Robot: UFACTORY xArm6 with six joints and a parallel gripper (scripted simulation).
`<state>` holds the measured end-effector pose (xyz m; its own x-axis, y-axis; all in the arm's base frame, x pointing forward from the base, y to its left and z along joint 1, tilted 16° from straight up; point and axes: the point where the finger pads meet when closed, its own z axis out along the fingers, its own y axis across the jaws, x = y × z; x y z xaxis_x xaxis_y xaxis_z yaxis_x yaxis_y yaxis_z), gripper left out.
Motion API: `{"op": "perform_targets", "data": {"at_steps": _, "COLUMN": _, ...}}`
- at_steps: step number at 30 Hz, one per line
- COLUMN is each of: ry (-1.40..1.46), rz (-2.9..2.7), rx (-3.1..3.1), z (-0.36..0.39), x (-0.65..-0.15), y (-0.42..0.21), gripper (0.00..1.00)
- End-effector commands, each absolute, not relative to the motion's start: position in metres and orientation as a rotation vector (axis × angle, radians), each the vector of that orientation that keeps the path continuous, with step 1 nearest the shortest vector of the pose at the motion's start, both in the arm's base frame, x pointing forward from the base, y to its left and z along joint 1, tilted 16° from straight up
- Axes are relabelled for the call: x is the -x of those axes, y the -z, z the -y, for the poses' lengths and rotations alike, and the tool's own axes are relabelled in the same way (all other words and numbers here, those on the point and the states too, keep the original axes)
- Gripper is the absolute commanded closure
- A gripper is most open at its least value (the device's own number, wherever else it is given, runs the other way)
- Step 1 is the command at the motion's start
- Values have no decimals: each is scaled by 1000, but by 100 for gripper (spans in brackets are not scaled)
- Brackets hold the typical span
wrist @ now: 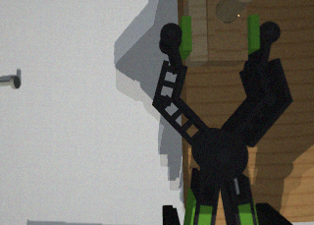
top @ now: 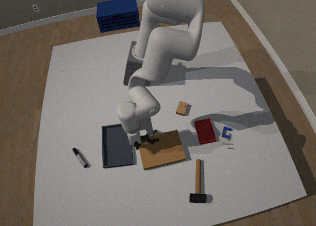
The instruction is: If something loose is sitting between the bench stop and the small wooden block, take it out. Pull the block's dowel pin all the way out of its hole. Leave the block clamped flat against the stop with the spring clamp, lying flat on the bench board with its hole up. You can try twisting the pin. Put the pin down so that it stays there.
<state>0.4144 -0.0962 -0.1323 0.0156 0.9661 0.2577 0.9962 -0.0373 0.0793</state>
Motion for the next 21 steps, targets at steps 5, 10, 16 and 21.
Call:
{"op": "perform_targets", "data": {"at_steps": 5, "ry": 369, "rz": 2091, "rx": 2148, "z": 97, "x": -416, "y": 131, "gripper": 52}}
{"op": "perform_targets", "data": {"at_steps": 10, "ry": 369, "rz": 2091, "rx": 2148, "z": 97, "x": -416, "y": 131, "gripper": 51}}
{"op": "perform_targets", "data": {"at_steps": 16, "ry": 369, "rz": 2091, "rx": 2148, "z": 97, "x": -416, "y": 131, "gripper": 50}}
{"op": "perform_targets", "data": {"at_steps": 21, "ry": 369, "rz": 2091, "rx": 2148, "z": 97, "x": -416, "y": 131, "gripper": 50}}
